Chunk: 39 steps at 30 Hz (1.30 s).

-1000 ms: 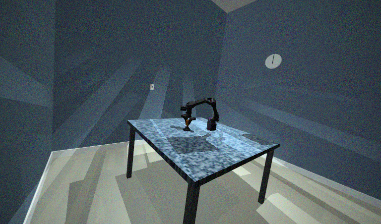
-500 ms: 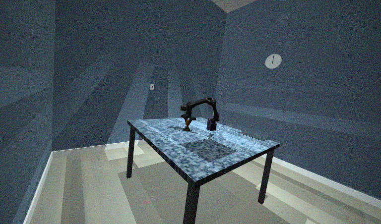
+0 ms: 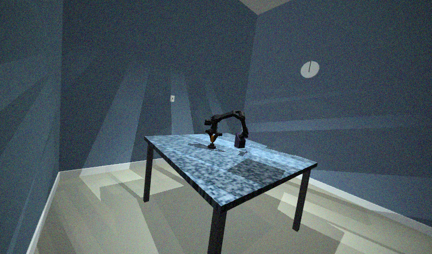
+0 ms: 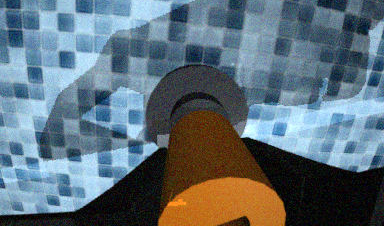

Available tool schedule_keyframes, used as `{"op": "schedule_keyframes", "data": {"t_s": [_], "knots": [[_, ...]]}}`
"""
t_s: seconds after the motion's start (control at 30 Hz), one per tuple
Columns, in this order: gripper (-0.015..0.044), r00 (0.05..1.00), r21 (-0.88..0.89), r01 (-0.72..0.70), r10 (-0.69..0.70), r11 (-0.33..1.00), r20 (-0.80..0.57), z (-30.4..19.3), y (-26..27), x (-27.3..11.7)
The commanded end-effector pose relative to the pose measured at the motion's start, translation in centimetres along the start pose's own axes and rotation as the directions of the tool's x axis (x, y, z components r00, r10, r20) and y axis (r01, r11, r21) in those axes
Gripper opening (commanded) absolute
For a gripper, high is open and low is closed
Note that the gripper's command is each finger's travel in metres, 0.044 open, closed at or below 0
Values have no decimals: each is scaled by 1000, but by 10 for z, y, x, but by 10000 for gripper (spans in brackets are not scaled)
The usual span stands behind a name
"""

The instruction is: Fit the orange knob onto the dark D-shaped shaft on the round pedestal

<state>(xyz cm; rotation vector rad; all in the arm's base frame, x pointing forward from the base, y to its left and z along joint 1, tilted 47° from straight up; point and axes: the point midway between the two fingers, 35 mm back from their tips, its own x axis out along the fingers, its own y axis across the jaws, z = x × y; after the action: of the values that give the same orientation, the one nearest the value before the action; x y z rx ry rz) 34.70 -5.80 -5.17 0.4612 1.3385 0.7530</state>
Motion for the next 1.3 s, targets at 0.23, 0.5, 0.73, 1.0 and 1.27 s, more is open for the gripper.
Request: {"op": "schedule_keyframes", "data": {"t_s": [0.23, 0.5, 0.73, 1.0, 1.27], "knots": [[0, 1000, -173, 1, 0, 985, 2, -1, -1, 2], [0, 1000, -173, 1, 0, 985, 2, 0, 0, 3], [0, 1000, -173, 1, 0, 985, 2, 0, 0, 3], [0, 1000, -173, 1, 0, 985, 2, 0, 0, 4], [0, 1000, -199, 1, 0, 980, 2, 1, 0, -1]]}}
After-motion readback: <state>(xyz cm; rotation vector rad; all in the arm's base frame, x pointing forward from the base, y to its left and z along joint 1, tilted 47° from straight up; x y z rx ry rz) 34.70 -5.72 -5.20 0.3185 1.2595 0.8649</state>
